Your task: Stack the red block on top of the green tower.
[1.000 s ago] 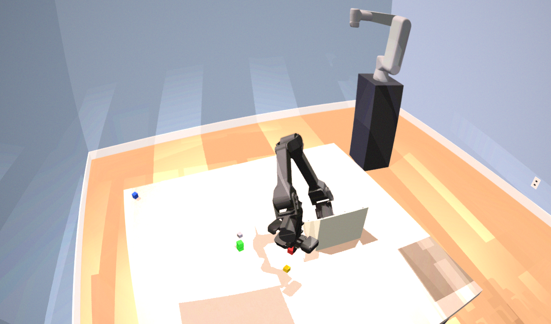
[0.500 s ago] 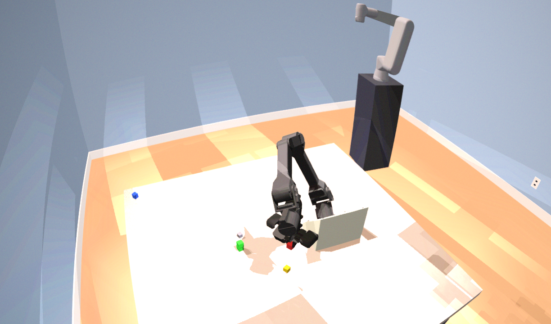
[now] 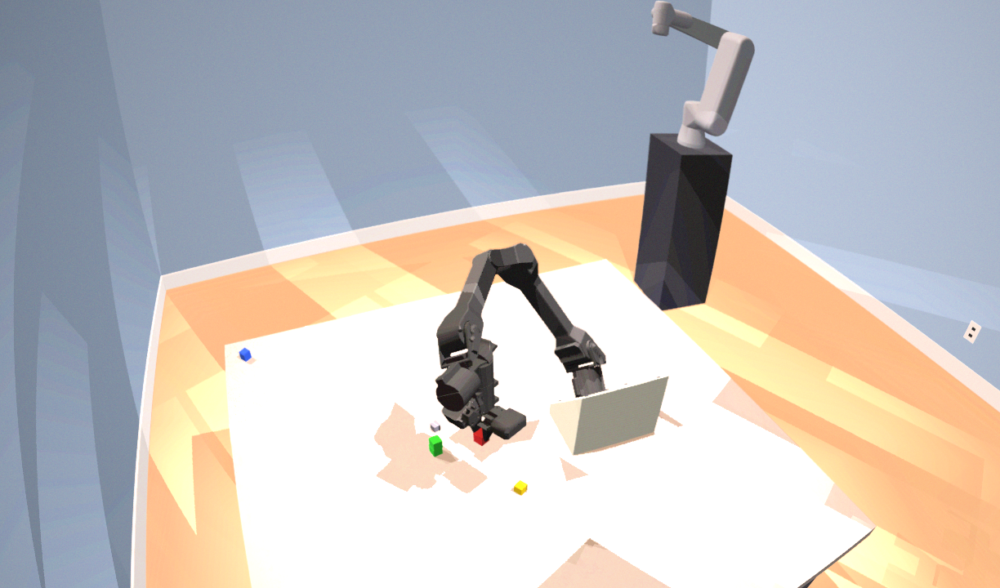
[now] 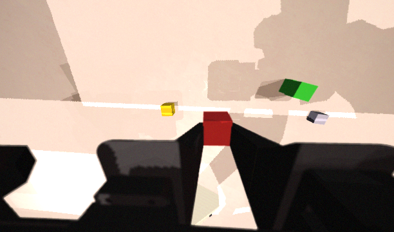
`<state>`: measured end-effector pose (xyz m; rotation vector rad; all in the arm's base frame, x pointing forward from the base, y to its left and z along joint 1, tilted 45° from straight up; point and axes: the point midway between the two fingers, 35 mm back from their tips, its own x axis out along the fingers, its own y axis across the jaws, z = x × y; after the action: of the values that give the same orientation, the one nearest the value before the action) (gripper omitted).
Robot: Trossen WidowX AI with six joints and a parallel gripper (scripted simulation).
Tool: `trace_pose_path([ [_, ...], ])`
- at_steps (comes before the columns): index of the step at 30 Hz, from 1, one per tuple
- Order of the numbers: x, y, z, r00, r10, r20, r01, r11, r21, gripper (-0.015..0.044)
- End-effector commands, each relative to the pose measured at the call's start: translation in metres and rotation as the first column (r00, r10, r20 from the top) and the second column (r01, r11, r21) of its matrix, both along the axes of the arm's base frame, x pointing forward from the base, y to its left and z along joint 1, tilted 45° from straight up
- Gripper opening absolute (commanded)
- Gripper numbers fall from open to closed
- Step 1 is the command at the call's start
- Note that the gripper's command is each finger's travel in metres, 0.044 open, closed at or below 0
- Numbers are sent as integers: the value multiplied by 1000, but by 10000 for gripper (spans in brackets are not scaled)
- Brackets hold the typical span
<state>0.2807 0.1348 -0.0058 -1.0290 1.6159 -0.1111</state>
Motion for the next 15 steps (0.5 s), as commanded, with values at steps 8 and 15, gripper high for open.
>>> trace_pose_path([
  [8, 57, -39, 40, 1000, 4, 11, -3, 1000, -9, 0],
  [15, 81, -68, 64, 999, 38, -14, -38, 998, -55, 0],
])
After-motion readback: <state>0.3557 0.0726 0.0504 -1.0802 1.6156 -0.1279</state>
